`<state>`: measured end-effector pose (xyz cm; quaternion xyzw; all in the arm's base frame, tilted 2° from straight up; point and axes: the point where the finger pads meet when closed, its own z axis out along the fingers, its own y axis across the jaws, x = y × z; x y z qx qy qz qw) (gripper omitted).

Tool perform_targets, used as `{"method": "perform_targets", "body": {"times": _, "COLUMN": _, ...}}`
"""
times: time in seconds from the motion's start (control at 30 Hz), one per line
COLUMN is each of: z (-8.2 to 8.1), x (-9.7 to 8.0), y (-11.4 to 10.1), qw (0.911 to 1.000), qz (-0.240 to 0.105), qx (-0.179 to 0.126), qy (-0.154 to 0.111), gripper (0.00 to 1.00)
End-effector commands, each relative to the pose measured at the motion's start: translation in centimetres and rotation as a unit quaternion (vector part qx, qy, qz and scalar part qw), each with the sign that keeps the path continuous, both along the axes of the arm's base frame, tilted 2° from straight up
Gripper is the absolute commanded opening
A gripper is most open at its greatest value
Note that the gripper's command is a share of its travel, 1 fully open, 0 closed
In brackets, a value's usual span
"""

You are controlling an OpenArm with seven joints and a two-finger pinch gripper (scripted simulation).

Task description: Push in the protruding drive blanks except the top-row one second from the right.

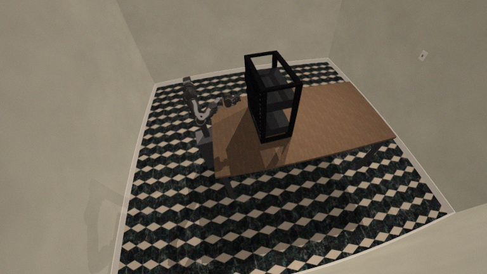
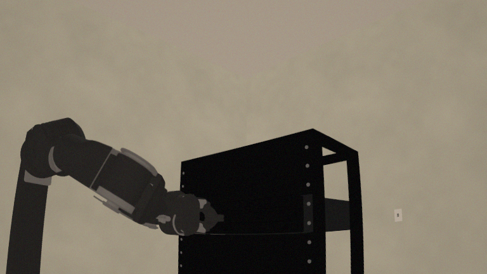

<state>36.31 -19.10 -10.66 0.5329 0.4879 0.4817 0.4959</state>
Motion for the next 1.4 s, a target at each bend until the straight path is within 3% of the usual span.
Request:
{"method": "perform_targets", "body": {"times": 0.0, "z": 0.4, "x": -0.3, "y": -0.1, "qw": 0.9999, "qz": -0.011, "qx": -0.004, "qy": -0.004, "gripper": 0.00}}
{"method": "perform_targets", "body": {"times": 0.53, "z": 0.0, "x": -1.2, "y": -1.1, "qw": 0.9999, "qz": -0.013, "qx": -0.004, "qy": -0.001, "gripper": 0.00}}
{"method": "perform_targets", "body": {"times": 0.97, "z": -2.0, "x": -2.4, "y": -11.0, "qw": 0.9999, "qz": -0.013, "qx": -0.003, "qy": -0.004, "gripper": 0.00}}
{"method": "perform_targets", "body": {"times": 1.37, "z": -2.2, "x": -2.1, "y": -11.8, "qw": 0.9999, "qz": -0.013, "qx": -0.003, "qy": -0.004, "gripper": 0.00}}
